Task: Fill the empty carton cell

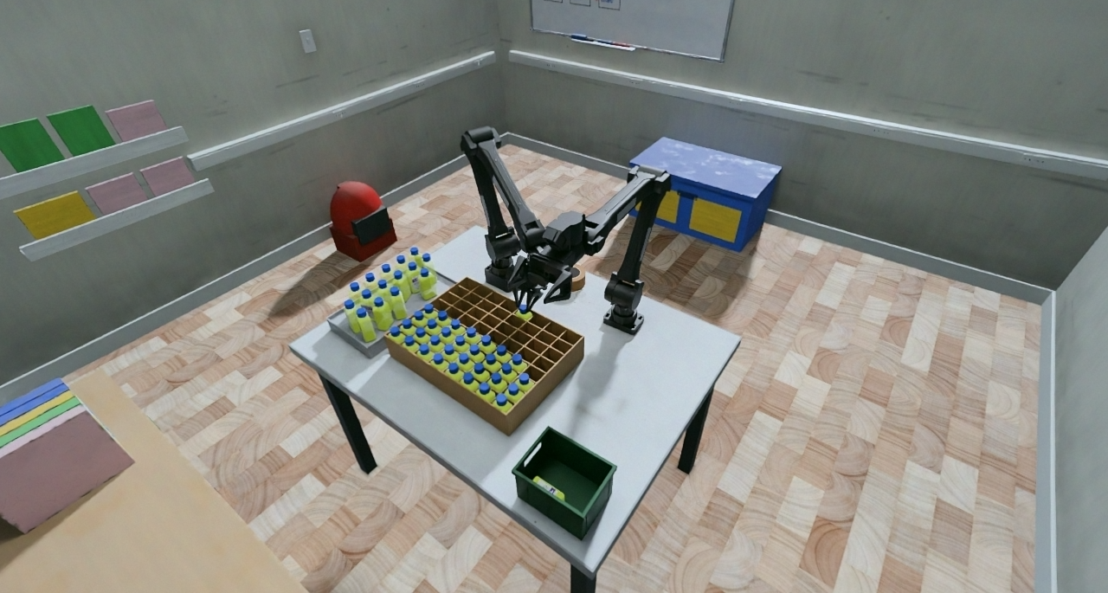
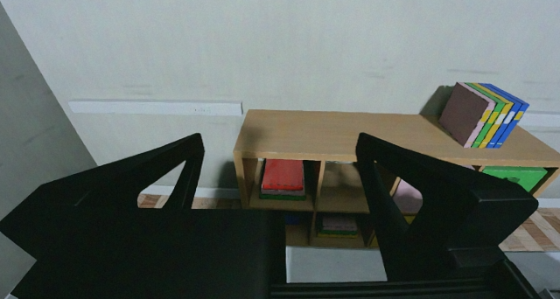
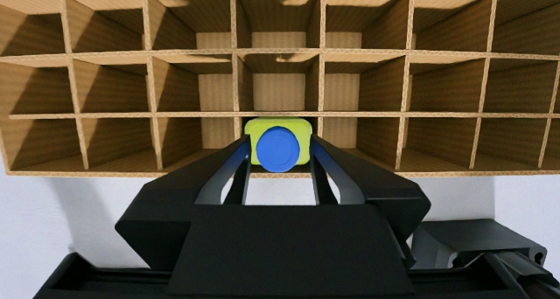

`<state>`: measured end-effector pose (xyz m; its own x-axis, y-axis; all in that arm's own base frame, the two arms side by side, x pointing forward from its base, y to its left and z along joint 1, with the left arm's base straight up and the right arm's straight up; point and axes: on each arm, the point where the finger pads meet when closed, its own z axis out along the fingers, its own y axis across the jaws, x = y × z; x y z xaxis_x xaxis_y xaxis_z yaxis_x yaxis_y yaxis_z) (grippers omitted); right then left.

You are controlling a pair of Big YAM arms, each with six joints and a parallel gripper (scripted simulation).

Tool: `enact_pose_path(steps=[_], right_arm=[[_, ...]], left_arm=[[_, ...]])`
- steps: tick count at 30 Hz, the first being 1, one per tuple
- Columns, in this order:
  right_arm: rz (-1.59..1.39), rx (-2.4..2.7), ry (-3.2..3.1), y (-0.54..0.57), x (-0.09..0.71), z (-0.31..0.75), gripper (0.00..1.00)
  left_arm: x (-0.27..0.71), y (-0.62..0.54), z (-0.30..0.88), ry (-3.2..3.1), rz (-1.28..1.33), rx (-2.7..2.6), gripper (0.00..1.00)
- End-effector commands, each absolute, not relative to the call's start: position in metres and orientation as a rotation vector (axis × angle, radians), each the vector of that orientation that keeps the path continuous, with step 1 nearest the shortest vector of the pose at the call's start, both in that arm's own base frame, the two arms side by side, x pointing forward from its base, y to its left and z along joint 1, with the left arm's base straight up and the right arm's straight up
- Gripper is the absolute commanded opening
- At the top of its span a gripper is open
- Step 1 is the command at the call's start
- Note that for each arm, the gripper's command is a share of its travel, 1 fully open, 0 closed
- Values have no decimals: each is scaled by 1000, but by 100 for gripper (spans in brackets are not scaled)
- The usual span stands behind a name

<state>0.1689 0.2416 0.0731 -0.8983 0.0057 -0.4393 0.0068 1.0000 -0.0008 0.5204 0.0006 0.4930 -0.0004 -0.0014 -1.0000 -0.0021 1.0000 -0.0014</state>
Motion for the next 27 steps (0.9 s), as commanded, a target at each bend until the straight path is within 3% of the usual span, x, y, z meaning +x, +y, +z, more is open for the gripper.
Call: enact_pose_path(steps=[1,18,23,27], right_arm=[[55,23,2667,267,181,95,42],[96,32,2654,263,180,167,42],[5,11,2682,252,175,135,42],[152,34,2628,273,200,171,42]], left_arm=[[528,-1,534,1513,-4,-1,100],[528,-1,534,1513,-4,-1,100],[528,-1,534,1513,-4,-1,100],[528,-1,534,1513,-4,-1,100]])
